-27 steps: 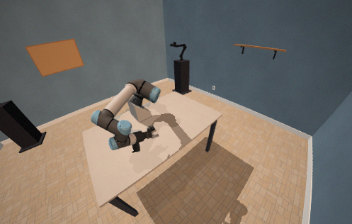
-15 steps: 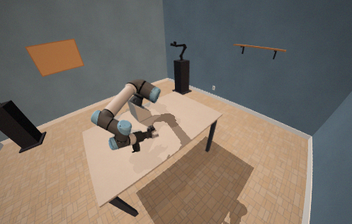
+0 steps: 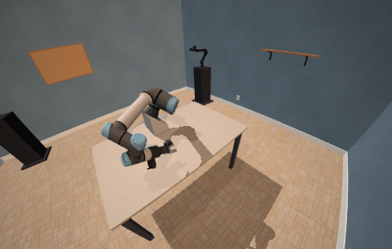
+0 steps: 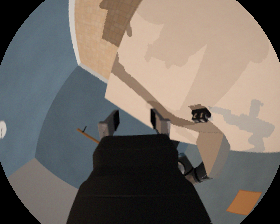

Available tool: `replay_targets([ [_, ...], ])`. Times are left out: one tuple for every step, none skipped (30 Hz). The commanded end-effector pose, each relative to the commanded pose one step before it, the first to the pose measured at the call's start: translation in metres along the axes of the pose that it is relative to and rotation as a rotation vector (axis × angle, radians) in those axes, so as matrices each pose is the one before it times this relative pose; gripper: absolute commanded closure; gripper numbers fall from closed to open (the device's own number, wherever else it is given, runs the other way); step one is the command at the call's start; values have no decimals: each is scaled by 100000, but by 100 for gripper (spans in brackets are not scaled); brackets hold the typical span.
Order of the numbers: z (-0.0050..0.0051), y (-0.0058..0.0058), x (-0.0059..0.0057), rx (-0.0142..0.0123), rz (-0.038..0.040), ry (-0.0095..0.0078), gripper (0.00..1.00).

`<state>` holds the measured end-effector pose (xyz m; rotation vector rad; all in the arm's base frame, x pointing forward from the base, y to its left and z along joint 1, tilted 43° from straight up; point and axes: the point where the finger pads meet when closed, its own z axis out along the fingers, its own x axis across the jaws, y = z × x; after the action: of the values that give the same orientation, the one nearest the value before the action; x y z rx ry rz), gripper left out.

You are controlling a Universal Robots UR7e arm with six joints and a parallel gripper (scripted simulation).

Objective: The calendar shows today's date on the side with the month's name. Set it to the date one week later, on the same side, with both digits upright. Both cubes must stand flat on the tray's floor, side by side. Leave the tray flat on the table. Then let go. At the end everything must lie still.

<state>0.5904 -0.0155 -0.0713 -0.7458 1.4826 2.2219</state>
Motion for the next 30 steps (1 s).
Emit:
replay_targets([
  [-53, 228, -25, 544, -2478, 798, 0],
  [1, 58, 15, 160, -863, 285, 0],
  [1, 67, 17, 183, -995, 331, 0],
  [2, 77, 19, 206, -1133, 379, 0],
  [3, 87, 21, 229, -1275, 429, 0],
  [0, 0, 0, 0, 0, 0, 0],
  [0, 0, 0, 0, 0, 0, 0],
  [4, 98, 23, 252, -1421, 482, 0],
  [5, 109, 25, 275, -1570, 537, 0],
  [6, 121, 26, 297, -1721, 593, 0],
  [8, 133, 27, 317, -1874, 652, 0],
  [10, 145, 28, 336, -2027, 712, 0],
  [12, 158, 28, 353, -2180, 774, 0],
  [15, 171, 28, 368, -2333, 838, 0],
  [17, 184, 27, 380, -2484, 902, 0],
  [21, 198, 26, 390, -2634, 968, 0],
  [25, 212, 24, 396, -2781, 1035, 0],
  [29, 226, 21, 400, -2926, 1103, 0],
  [33, 240, 18, 400, -3067, 1171, 0],
  [38, 255, 13, 396, -3203, 1240, 0],
  [44, 269, 8, 388, -3336, 1308, 0],
  [42, 243, 1, 324, -2977, 1182, 0],
  [0, 0, 0, 0, 0, 0, 0],
  [0, 0, 0, 0, 0, 0, 0],
  [7, 40, -1, 51, -486, 194, 0],
  [56, 297, -6, 359, -3585, 1445, 0],
  [62, 311, -15, 338, -3701, 1511, 0],
  [69, 324, -24, 312, -3811, 1577, 0],
  [75, 332, -34, 277, -3854, 1615, 0],
  [1, 5, -1, 4, -61, 26, 0],
])
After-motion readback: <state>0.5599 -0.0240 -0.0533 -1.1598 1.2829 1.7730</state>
